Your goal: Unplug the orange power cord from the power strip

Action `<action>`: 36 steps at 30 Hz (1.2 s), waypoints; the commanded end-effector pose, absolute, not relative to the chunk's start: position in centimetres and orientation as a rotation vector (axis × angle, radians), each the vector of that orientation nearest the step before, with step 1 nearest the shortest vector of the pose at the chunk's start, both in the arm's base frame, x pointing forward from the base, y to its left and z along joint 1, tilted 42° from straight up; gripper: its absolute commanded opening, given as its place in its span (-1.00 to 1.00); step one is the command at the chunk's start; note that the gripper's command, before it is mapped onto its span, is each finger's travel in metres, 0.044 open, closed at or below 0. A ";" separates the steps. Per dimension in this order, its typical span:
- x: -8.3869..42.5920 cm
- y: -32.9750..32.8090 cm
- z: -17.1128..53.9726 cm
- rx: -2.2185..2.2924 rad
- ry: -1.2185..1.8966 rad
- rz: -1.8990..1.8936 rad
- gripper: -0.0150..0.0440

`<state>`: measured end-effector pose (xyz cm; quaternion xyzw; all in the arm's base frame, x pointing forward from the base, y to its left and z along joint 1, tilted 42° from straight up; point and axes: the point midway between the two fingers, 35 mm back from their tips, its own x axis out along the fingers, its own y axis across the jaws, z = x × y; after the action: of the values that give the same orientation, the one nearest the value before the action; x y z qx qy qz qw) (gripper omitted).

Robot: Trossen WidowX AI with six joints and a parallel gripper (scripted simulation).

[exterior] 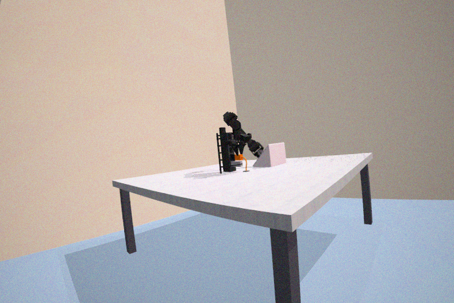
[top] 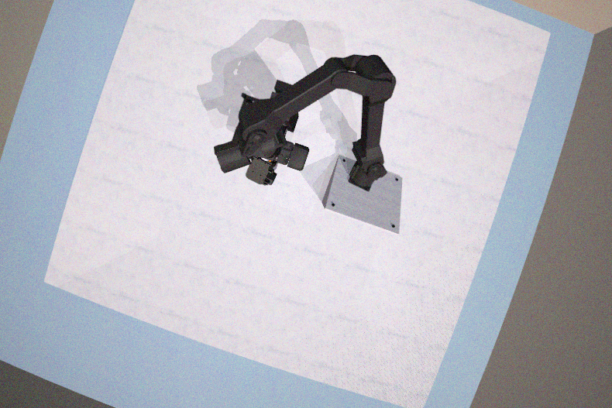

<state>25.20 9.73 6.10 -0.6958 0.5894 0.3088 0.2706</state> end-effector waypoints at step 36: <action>25.1 12.1 4.0 -1.873 1.586 0.835 -0.49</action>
<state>25.40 9.64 5.45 -0.7016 0.6003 0.2867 0.2553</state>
